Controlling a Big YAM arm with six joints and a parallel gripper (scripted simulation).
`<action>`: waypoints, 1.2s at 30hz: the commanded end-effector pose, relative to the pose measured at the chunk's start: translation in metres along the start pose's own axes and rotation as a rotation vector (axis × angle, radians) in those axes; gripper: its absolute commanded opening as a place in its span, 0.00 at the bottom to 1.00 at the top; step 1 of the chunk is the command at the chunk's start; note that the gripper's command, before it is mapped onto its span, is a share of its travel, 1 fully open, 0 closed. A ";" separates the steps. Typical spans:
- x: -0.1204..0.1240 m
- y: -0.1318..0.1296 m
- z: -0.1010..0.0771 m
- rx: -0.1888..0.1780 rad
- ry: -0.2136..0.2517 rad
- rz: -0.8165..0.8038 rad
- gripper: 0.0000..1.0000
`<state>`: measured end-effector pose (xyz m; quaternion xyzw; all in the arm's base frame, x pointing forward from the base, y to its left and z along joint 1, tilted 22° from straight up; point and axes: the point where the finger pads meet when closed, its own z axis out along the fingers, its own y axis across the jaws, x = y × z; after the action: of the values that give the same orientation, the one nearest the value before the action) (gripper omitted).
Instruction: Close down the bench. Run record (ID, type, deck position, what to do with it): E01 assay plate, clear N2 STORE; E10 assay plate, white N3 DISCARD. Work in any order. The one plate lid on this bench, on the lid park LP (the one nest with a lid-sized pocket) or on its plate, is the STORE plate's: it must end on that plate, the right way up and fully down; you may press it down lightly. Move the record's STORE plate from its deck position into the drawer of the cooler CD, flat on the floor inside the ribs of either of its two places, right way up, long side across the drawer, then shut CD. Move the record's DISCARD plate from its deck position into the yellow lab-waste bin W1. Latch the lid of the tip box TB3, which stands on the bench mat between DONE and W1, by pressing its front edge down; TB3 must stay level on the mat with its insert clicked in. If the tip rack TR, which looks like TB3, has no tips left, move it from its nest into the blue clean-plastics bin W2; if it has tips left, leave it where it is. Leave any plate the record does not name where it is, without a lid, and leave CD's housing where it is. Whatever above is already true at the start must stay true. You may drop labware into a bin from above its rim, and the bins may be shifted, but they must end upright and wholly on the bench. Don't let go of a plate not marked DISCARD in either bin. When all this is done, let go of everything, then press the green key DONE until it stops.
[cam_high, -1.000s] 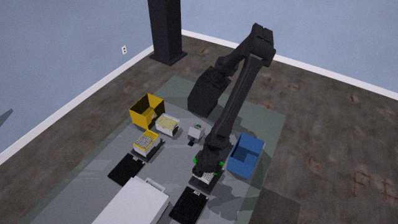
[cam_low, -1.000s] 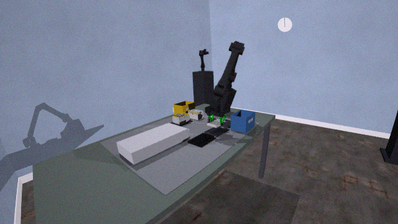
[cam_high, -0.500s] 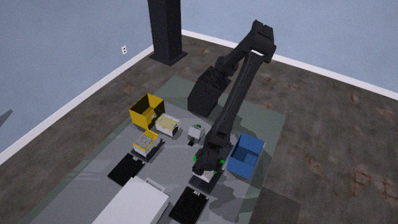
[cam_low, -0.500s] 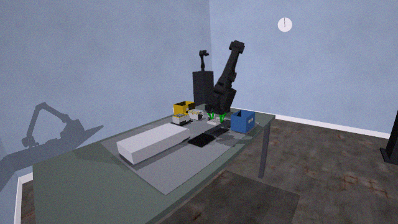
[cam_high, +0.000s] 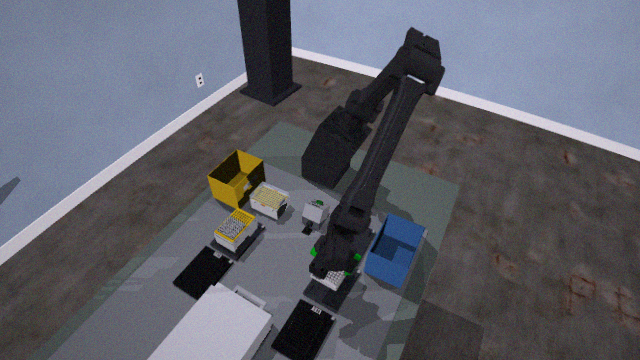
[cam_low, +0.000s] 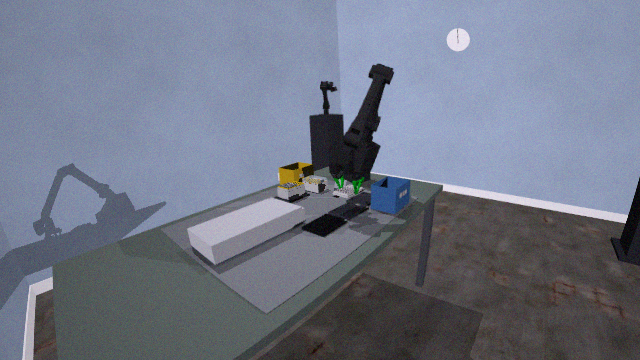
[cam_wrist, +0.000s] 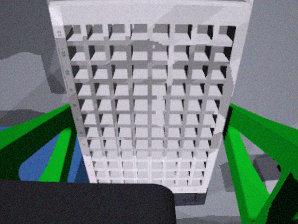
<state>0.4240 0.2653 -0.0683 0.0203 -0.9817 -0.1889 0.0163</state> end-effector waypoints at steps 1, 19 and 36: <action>-0.015 0.004 -0.028 -0.021 -0.047 -0.008 0.00; -0.016 0.004 -0.050 -0.021 -0.049 -0.009 0.00; -0.022 0.012 -0.067 -0.030 -0.069 -0.022 0.00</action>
<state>0.4265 0.2506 -0.0293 0.0204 -0.9814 -0.1904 0.0127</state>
